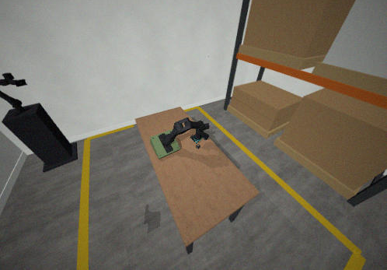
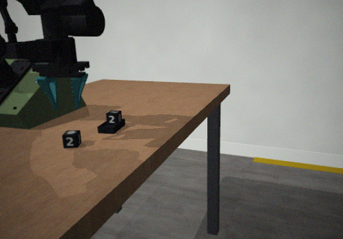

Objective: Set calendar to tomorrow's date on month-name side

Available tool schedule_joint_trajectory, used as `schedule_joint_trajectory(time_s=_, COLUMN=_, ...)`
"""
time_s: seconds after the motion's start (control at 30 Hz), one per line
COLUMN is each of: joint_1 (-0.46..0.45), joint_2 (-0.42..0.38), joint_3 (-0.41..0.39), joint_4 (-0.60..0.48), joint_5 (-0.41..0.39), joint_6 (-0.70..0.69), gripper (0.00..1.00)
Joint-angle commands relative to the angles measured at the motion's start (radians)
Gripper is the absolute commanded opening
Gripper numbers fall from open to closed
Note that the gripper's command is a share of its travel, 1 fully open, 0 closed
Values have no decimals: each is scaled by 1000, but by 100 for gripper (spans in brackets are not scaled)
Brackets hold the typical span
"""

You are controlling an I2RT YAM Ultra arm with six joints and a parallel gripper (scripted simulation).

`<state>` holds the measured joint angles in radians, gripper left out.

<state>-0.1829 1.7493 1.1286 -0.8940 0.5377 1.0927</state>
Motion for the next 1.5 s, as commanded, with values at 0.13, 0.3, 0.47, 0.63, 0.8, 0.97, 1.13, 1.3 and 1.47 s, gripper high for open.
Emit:
schedule_joint_trajectory(time_s=0.13, joint_1=11, joint_2=-7, joint_3=14, joint_4=0, joint_5=5, joint_6=1, gripper=47)
schedule_joint_trajectory(time_s=0.3, joint_1=11, joint_2=-7, joint_3=14, joint_4=0, joint_5=5, joint_6=1, gripper=47)
schedule_joint_trajectory(time_s=0.47, joint_1=10, joint_2=-6, joint_3=12, joint_4=3, joint_5=5, joint_6=-1, gripper=47)
schedule_joint_trajectory(time_s=0.63, joint_1=7, joint_2=-4, joint_3=9, joint_4=10, joint_5=4, joint_6=-4, gripper=47)
schedule_joint_trajectory(time_s=0.8, joint_1=2, joint_2=0, joint_3=2, joint_4=23, joint_5=4, joint_6=-10, gripper=47)
schedule_joint_trajectory(time_s=0.97, joint_1=-7, joint_2=7, joint_3=-10, joint_4=48, joint_5=3, joint_6=-20, gripper=47)
schedule_joint_trajectory(time_s=1.13, joint_1=-19, joint_2=16, joint_3=-24, joint_4=79, joint_5=2, joint_6=-34, gripper=47)
schedule_joint_trajectory(time_s=1.3, joint_1=-26, joint_2=23, joint_3=-34, joint_4=99, joint_5=2, joint_6=-43, gripper=47)
schedule_joint_trajectory(time_s=1.47, joint_1=-40, joint_2=35, joint_3=-49, joint_4=135, joint_5=0, joint_6=-58, gripper=47)
